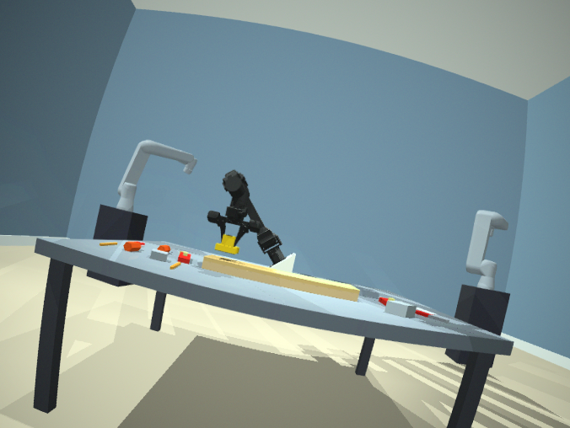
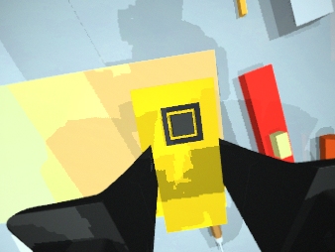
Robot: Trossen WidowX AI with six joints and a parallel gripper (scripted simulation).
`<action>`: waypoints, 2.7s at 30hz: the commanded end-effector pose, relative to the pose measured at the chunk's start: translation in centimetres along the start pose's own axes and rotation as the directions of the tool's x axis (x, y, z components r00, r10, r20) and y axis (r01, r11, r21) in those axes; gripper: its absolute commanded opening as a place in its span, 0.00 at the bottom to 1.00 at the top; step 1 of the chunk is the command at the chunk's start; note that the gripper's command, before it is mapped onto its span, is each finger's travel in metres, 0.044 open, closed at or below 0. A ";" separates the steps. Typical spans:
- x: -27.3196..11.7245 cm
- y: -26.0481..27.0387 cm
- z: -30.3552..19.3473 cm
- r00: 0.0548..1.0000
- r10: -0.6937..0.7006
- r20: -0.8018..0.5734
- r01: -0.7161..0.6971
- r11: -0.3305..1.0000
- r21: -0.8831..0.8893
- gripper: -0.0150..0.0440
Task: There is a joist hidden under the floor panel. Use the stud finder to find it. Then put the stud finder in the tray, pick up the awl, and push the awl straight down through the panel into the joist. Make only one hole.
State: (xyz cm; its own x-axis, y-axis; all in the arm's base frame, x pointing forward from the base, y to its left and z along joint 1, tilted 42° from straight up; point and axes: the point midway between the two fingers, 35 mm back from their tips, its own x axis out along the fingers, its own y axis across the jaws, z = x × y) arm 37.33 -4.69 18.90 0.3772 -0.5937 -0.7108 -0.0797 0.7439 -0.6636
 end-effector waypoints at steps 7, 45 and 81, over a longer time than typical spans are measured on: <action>0.9 0.1 -0.3 1.000 0.003 0.009 -0.003 1.000 -0.003 0.25; 2.6 4.7 -0.9 1.000 0.004 0.009 -0.004 1.000 -0.003 0.25; 2.6 12.0 -0.9 1.000 0.007 0.008 -0.007 1.000 -0.002 0.25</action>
State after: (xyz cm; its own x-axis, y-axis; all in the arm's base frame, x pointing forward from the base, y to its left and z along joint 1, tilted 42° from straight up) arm 36.63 1.70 9.57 0.3844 -0.5872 -0.7124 -0.0811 0.7472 -0.6596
